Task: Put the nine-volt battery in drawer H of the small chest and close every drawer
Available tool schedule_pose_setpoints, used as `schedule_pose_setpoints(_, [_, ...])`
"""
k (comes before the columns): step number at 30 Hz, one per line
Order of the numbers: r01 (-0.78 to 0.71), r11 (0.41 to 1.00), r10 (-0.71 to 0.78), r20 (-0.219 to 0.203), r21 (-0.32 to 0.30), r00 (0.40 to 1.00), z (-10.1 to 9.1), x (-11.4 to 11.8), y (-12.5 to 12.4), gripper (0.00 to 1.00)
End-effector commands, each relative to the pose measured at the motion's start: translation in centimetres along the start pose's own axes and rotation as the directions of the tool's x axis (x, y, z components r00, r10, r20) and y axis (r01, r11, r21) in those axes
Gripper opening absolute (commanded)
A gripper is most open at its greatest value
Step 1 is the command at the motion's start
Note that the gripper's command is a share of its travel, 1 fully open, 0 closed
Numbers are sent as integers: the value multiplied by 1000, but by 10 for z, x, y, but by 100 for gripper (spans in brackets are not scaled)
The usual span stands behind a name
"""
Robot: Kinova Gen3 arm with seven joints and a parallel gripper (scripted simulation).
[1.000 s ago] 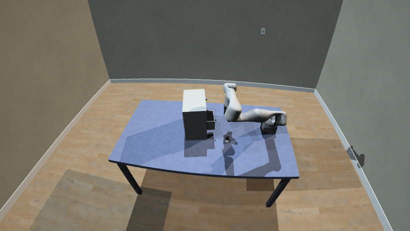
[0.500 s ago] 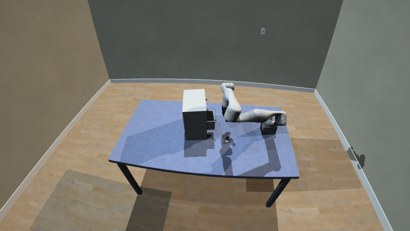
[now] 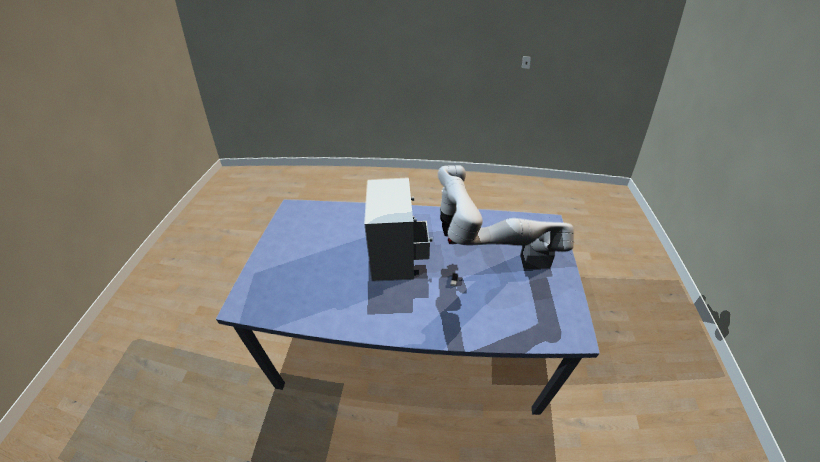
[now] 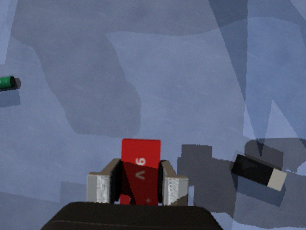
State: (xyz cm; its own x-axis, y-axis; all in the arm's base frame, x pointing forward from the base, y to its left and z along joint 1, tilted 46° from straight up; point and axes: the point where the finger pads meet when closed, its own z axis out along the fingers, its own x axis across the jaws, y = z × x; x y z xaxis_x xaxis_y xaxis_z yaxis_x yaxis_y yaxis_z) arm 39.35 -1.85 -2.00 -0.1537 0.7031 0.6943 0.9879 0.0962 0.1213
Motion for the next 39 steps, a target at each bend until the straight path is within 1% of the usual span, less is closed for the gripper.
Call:
schedule_pose_setpoints(1, [-25,1000,25,-9,1,1000,2,3,4,51])
schedule_pose_setpoints(10, [-60,998,60,-9,1,998,2,3,7,51])
schedule_pose_setpoints(22, [-65,998,65,-9,1,998,2,3,7,51])
schedule_pose_setpoints(30, [-65,998,65,-16,1,998,-2,5,8,51])
schedule_pose_setpoints(31, [-65,998,65,-10,1,998,-4,3,8,51])
schedule_pose_setpoints(35, [-65,998,65,-21,1,998,-14,6,8,51])
schedule_pose_setpoints(39, [-66,998,66,-20,1,998,-30,6,7,51])
